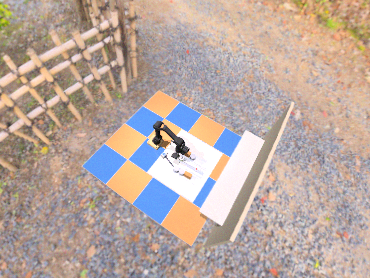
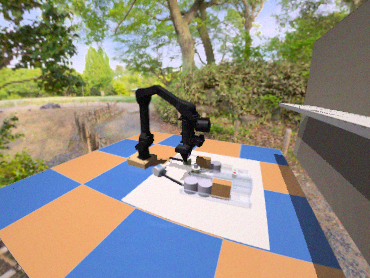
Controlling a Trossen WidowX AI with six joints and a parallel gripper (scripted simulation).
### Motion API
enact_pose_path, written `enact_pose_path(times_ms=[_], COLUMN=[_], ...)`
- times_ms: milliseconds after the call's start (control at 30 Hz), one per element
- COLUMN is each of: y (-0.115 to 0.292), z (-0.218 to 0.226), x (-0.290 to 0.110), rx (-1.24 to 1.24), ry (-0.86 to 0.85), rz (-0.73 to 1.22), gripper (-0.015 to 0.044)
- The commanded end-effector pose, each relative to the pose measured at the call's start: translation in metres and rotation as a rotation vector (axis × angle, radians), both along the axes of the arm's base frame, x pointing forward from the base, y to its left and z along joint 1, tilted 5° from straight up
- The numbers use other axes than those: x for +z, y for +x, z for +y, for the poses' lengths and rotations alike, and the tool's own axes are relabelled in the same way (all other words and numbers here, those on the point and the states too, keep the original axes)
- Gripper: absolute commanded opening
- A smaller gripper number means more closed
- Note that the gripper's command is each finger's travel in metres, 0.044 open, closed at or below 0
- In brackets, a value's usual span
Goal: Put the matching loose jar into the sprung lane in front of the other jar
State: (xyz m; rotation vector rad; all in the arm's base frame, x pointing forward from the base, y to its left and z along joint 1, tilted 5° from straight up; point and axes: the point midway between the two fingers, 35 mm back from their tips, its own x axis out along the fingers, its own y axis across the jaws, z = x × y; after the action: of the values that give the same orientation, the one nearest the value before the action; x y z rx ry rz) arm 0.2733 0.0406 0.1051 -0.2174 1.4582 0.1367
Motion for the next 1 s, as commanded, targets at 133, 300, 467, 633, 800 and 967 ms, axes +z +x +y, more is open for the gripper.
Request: enact_pose_path(times_ms=[133,300,467,633,800,967], y=[0.002,0.002,0.004,0.006,0.008,0.01], z=[-0.001,-0.001,-0.001,-0.001,0.0,0.0], x=[-0.022,-0.023,-0.022,-0.022,-0.022,-0.022], rx=[0.006,0.006,0.006,0.006,0.006,0.006], ry=[0.002,0.002,0.002,0.002,0.002,0.002], rz=[0.006,0.006,0.006,0.006,0.005,0.005], gripper=[0.0,0.0,0.0,0.0,0.0,0.0])
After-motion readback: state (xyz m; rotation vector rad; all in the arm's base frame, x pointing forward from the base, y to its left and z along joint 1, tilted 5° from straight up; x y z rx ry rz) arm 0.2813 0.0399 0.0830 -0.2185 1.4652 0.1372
